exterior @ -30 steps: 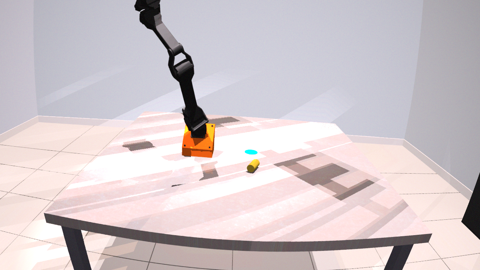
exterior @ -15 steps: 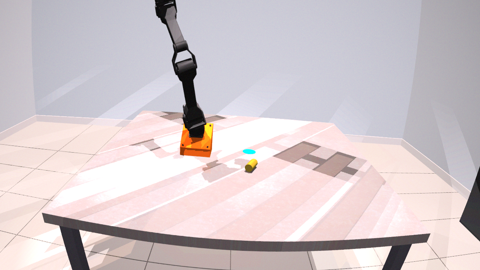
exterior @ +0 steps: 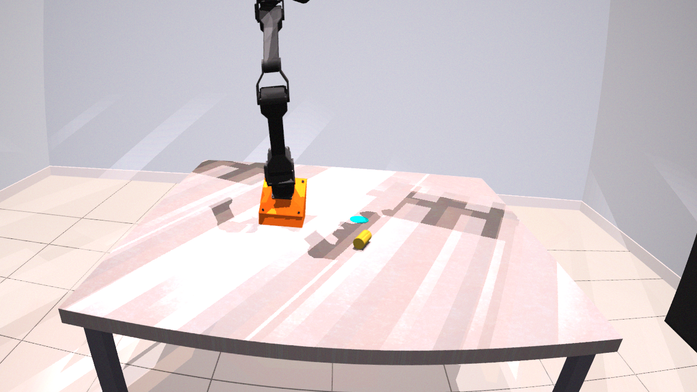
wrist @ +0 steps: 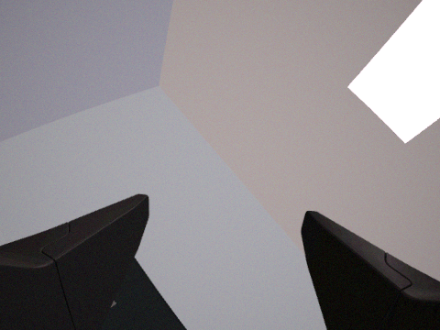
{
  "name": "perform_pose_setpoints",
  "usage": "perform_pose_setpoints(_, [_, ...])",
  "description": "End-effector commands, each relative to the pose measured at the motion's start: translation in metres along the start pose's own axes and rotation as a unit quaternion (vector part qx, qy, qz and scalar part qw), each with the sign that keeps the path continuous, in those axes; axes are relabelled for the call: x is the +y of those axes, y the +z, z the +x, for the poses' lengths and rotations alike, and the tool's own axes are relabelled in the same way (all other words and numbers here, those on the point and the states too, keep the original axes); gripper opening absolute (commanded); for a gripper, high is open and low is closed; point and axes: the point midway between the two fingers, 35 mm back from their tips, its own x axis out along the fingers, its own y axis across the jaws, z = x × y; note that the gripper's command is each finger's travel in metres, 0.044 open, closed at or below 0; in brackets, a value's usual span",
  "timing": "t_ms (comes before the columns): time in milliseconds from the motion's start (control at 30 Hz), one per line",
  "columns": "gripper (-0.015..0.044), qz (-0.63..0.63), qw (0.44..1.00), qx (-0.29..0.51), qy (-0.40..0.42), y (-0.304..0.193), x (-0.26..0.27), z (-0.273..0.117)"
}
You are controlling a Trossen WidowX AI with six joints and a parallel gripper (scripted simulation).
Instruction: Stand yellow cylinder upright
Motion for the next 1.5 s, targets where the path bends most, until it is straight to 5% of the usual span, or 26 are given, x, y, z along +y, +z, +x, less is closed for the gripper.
perform_pose_setpoints(0, [0.0309,-0.014,0.999,0.018,0.032,-0.019,0.026,0.013])
perform_pose_setpoints(733, [0.0309,-0.067,0.941,0.194,0.269,-0.198,0.196,0.037])
perform_pose_setpoints(1467, [0.0309,-0.029,0.777,0.395,0.489,-0.376,0.32,-0.081])
